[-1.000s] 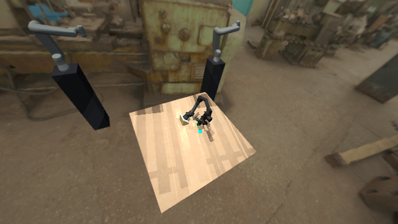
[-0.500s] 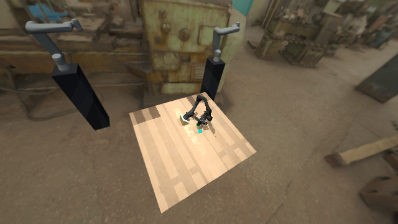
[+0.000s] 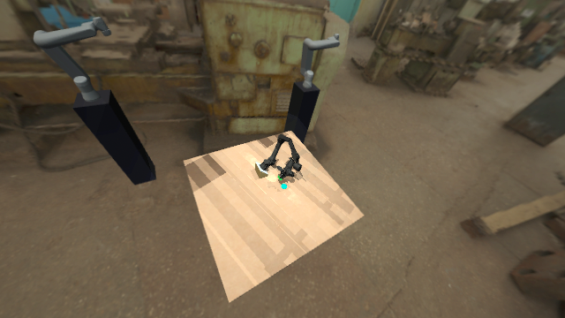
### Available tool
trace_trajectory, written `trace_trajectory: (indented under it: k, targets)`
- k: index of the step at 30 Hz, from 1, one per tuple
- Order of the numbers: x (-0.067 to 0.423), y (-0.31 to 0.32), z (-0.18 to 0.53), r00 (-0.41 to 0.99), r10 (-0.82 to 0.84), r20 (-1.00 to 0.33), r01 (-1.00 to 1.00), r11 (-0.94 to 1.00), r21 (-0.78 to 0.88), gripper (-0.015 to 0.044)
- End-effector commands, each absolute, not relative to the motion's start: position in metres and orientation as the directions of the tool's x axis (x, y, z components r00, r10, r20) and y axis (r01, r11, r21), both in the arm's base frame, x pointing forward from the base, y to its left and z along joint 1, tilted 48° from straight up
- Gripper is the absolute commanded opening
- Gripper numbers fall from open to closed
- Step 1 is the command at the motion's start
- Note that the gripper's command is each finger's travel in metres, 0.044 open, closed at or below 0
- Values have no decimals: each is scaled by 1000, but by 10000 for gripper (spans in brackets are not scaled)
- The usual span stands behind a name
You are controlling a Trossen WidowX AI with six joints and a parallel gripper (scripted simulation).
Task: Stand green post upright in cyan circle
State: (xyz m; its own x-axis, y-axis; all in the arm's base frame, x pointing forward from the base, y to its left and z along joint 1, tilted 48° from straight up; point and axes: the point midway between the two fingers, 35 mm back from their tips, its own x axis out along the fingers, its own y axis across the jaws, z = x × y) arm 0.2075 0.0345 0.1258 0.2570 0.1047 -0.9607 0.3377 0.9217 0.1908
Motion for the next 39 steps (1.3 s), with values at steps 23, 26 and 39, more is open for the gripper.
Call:
trace_trajectory:
  k: [23, 26, 39]
  targets:
    - [209, 34, 127, 392, 16, -920, 363, 916, 170, 23]
    - [210, 34, 127, 408, 7, -913, 367, 915, 171, 23]
    - [211, 34, 129, 478, -26, -878, 381, 907, 181, 23]
